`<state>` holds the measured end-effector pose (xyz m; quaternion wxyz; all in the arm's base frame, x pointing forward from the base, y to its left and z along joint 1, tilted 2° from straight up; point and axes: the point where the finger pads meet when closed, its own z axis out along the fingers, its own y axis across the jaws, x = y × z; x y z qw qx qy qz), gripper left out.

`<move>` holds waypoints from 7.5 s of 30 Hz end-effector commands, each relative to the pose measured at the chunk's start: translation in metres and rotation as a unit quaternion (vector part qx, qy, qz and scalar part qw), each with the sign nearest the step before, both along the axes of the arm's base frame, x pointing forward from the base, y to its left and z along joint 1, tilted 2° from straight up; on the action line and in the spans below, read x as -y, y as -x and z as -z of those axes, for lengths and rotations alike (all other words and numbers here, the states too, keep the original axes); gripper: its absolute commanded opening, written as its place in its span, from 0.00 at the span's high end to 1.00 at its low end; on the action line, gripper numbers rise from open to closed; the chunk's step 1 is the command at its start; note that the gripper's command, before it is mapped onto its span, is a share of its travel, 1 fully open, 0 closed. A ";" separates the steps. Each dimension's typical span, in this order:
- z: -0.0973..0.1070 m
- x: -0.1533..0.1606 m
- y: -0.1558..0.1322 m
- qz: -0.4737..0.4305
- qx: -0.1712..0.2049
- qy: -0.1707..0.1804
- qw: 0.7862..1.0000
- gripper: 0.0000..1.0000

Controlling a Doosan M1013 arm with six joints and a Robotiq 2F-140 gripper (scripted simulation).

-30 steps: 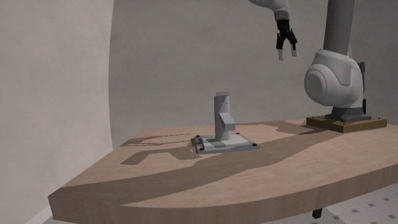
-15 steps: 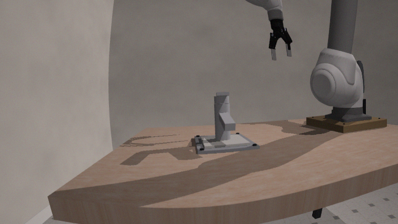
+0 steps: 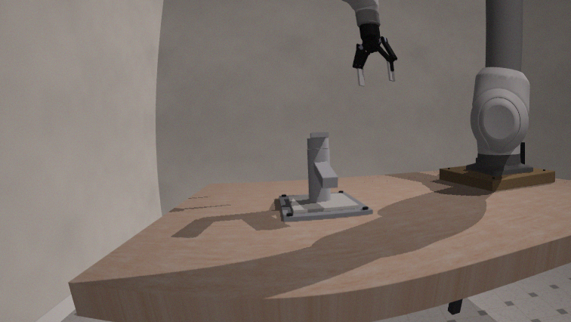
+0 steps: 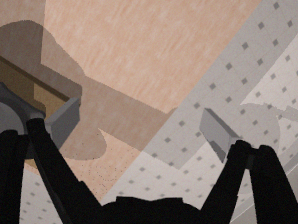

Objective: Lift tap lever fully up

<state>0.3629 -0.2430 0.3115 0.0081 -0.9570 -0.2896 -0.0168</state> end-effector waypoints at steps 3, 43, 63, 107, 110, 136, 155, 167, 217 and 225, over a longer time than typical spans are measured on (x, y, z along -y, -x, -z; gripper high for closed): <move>0.004 -0.028 -0.054 -0.060 0.002 0.003 0.998 0.00; 0.054 -0.339 -0.242 -0.377 0.009 0.007 0.926 0.00; 0.072 -0.447 -0.252 -0.452 0.011 0.008 0.892 1.00; 0.072 -0.447 -0.252 -0.452 0.011 0.008 0.892 0.59; 0.072 -0.447 -0.252 -0.452 0.011 0.008 0.892 0.59; 0.072 -0.447 -0.252 -0.452 0.011 0.008 0.892 0.59; 0.078 -0.447 -0.252 -0.452 0.011 0.008 0.892 0.59; 0.091 -0.448 -0.252 -0.452 0.011 0.008 0.892 0.59; 0.128 -0.449 -0.253 -0.452 0.011 0.008 0.892 0.59; 0.128 -0.449 -0.253 -0.452 0.011 0.008 0.892 0.59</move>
